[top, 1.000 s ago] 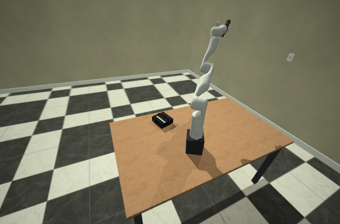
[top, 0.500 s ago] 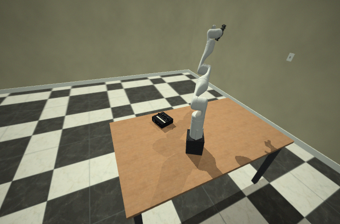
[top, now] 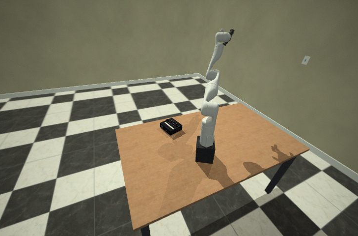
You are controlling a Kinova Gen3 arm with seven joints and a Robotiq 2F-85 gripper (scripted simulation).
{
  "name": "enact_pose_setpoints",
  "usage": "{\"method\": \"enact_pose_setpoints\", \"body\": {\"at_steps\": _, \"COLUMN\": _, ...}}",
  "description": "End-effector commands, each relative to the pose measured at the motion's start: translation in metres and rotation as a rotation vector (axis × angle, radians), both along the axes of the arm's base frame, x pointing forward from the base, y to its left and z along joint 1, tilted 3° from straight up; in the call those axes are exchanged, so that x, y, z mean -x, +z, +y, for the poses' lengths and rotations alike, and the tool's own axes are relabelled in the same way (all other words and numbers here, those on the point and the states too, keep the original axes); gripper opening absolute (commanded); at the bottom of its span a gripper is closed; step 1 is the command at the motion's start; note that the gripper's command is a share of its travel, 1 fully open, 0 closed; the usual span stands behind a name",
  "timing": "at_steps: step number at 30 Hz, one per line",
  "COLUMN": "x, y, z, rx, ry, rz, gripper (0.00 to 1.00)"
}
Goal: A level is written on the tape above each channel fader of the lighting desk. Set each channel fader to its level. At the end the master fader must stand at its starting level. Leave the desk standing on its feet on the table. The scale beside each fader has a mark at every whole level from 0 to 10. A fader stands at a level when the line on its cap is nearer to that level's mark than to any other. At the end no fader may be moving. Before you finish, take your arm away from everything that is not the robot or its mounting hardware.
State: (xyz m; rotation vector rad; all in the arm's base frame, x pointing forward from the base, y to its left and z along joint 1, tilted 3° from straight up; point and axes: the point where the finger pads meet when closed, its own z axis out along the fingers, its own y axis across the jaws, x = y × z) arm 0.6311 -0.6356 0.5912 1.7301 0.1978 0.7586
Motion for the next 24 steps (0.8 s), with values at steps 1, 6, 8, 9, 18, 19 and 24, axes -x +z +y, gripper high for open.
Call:
{"method": "enact_pose_setpoints", "body": {"at_steps": 1, "x": -0.002, "y": 0.000, "z": 0.002, "rx": 0.001, "ry": 0.002, "rz": -0.001, "gripper": 1.00}}
{"method": "enact_pose_setpoints", "body": {"at_steps": 6, "x": -0.017, "y": -0.026, "z": 0.022, "rx": -0.062, "ry": 0.023, "rz": -0.003, "gripper": 1.00}}
{"method": "enact_pose_setpoints", "body": {"at_steps": 8, "x": -0.017, "y": -0.026, "z": 0.022, "rx": -0.062, "ry": 0.023, "rz": -0.003, "gripper": 1.00}}
{"method": "enact_pose_setpoints", "body": {"at_steps": 9, "x": -0.017, "y": -0.026, "z": 0.022, "rx": -0.062, "ry": 0.023, "rz": -0.003, "gripper": 1.00}}
{"method": "enact_pose_setpoints", "body": {"at_steps": 18, "x": -0.031, "y": -0.052, "z": 0.044, "rx": -0.126, "ry": 0.041, "rz": -0.003, "gripper": 1.00}}
{"method": "enact_pose_setpoints", "body": {"at_steps": 19, "x": -0.031, "y": -0.052, "z": 0.044, "rx": -0.126, "ry": 0.041, "rz": -0.003, "gripper": 1.00}}
{"method": "enact_pose_setpoints", "body": {"at_steps": 24, "x": -0.044, "y": -0.077, "z": 0.067, "rx": -0.189, "ry": 0.058, "rz": -0.001, "gripper": 1.00}}
